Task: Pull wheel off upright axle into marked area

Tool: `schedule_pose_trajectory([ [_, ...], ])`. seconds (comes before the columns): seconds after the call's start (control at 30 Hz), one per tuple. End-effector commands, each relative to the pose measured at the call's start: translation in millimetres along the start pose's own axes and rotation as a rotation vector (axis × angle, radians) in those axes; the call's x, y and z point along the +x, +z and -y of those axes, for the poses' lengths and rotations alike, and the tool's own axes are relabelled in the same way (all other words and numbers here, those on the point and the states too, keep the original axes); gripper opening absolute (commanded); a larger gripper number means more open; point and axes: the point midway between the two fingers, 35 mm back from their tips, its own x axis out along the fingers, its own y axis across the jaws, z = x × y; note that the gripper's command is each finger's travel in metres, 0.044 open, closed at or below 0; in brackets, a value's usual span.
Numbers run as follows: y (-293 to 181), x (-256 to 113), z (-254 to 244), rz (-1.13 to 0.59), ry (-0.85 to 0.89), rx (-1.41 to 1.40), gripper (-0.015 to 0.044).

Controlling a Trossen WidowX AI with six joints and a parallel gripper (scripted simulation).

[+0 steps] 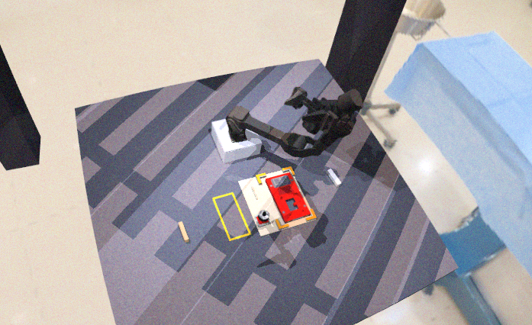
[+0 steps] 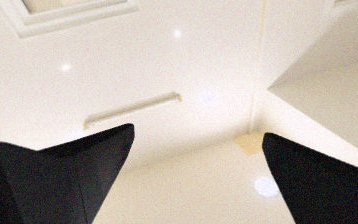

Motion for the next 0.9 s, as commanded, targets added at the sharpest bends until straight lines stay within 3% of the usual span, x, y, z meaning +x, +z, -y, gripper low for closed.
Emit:
schedule_pose_trajectory([
  [0.0,-0.7,0.9,-1.0,0.000,0.003,0.005,0.0374],
  [0.1,-11.0,12.9,-15.6,-0.005,0.049,0.072,0.0300],
  [0.4,-53.3,27.4,-69.7,0.078,0.039,0.418,0.0300],
  [0.67,-77.3,70.3,-140.6,0.272,0.041,0.869,0.0300],
  [0.87,-69.6,116.2,-177.6,0.469,0.086,1.163,0.0300],
])
